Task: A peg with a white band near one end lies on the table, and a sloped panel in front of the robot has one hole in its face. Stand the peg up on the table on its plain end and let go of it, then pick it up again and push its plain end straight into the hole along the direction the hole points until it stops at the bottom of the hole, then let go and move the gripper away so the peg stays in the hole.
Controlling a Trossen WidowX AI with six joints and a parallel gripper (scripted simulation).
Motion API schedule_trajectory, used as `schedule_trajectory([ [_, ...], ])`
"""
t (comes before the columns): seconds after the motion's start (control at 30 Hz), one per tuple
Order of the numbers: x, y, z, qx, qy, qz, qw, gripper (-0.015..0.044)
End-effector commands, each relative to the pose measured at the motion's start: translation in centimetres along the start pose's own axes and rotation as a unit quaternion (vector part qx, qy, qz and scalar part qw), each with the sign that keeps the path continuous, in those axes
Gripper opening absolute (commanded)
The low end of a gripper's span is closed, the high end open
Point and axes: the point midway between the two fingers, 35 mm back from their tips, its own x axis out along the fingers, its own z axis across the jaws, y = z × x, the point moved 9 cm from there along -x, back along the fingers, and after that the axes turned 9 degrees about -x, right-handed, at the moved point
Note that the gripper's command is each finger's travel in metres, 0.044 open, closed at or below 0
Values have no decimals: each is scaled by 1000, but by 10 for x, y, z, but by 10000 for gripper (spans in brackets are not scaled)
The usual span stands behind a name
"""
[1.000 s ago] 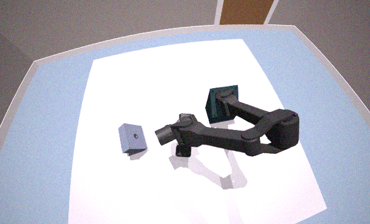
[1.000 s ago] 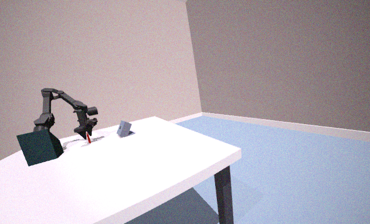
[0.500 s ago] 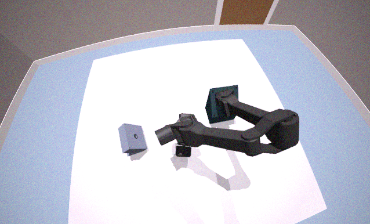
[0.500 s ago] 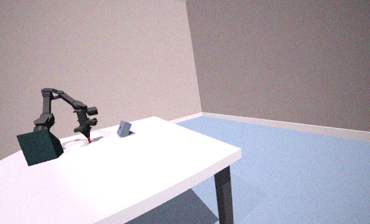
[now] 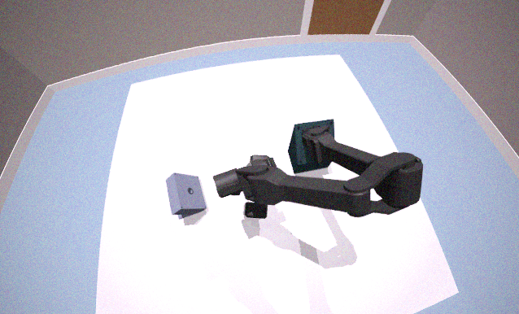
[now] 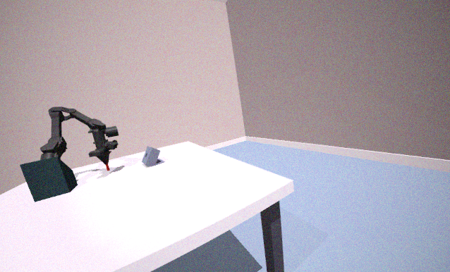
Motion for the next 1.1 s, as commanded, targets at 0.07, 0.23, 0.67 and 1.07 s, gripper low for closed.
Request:
schedule_trajectory([
  [0.07, -21, -2, 0, -2, -1, -3, 1000, 0],
  [0.23, -37, -2, -2, -2, -1, -3, 1000, 0],
  [0.67, -54, -4, -8, -10, -3, -11, 1000, 0],
  [1.07, -47, -11, -16, -41, 0, -37, 998, 0],
])
